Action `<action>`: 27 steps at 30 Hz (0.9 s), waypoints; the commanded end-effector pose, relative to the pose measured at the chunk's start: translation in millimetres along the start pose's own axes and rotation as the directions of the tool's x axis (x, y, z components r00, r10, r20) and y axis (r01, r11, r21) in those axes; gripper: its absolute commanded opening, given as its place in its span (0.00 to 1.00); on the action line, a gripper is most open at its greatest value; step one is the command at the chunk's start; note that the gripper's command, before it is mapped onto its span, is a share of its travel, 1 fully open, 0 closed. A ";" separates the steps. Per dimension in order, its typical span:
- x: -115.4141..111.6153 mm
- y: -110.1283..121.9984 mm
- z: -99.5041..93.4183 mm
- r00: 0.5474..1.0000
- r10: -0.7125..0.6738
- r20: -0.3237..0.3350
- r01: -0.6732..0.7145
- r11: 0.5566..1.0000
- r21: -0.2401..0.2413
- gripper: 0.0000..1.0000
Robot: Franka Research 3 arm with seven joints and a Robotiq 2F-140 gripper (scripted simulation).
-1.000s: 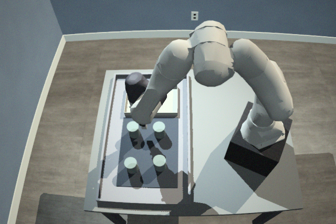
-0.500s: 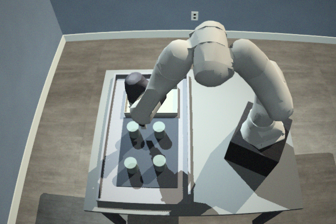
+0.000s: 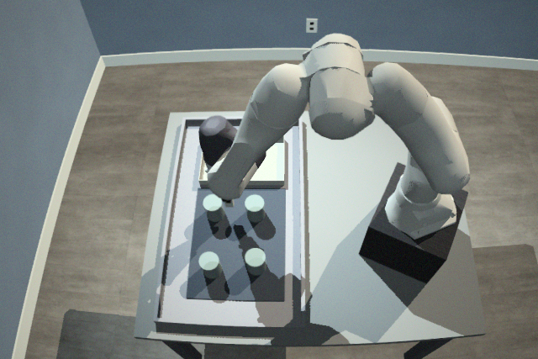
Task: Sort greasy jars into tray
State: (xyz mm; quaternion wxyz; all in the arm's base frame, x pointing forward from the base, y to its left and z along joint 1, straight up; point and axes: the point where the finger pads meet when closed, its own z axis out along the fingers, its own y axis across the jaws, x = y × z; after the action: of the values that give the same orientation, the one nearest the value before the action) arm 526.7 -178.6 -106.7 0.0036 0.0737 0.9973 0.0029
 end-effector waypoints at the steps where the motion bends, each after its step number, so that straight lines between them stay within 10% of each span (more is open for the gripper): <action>1: 0.1 0.2 0.6 1.000 -0.004 -0.003 0.004 1.000 0.000 0.00; 27: -2.8 0.2 0.6 1.000 -0.004 -0.003 0.004 1.000 0.000 0.00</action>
State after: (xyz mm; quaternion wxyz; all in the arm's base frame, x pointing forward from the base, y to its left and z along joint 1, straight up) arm 529.8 -178.6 -106.9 0.0037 0.0728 0.9973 0.0036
